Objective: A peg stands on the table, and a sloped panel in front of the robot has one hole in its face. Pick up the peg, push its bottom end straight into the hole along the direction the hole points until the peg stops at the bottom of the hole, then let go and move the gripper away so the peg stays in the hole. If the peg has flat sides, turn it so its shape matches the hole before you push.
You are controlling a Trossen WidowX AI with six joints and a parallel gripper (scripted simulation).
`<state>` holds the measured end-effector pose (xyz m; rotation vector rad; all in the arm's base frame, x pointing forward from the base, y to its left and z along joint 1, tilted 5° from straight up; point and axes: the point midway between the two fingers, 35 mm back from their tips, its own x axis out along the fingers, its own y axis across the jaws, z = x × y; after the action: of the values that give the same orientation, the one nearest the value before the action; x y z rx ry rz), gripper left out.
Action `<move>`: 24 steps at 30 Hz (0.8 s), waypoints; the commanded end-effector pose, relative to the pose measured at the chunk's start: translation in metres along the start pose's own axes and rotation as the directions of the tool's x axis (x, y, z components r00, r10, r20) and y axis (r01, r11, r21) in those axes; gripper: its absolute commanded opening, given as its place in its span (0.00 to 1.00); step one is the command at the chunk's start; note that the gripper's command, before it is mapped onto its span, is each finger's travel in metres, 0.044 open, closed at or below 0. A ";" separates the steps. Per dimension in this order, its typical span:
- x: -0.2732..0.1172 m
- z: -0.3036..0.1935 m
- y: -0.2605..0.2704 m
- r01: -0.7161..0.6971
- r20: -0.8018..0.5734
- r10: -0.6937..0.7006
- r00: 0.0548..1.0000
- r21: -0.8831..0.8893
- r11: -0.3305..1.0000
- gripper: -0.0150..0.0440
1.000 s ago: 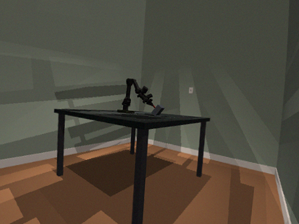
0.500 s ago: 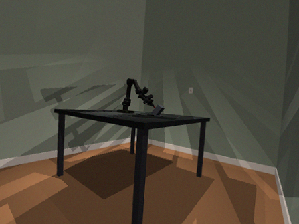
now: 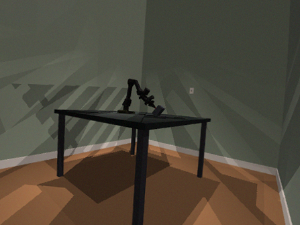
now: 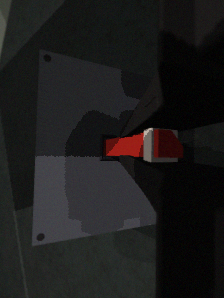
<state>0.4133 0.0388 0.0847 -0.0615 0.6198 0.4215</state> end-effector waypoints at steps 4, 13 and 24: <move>0.005 0.000 -0.001 0.003 0.001 -0.003 1.000 0.004 1.000 0.25; 0.008 0.001 -0.001 0.003 0.002 -0.003 1.000 0.004 1.000 0.25; 0.007 0.000 0.000 0.000 0.000 0.000 1.000 0.000 1.000 0.30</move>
<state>0.4187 0.0414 0.0805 -0.0610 0.6208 0.4217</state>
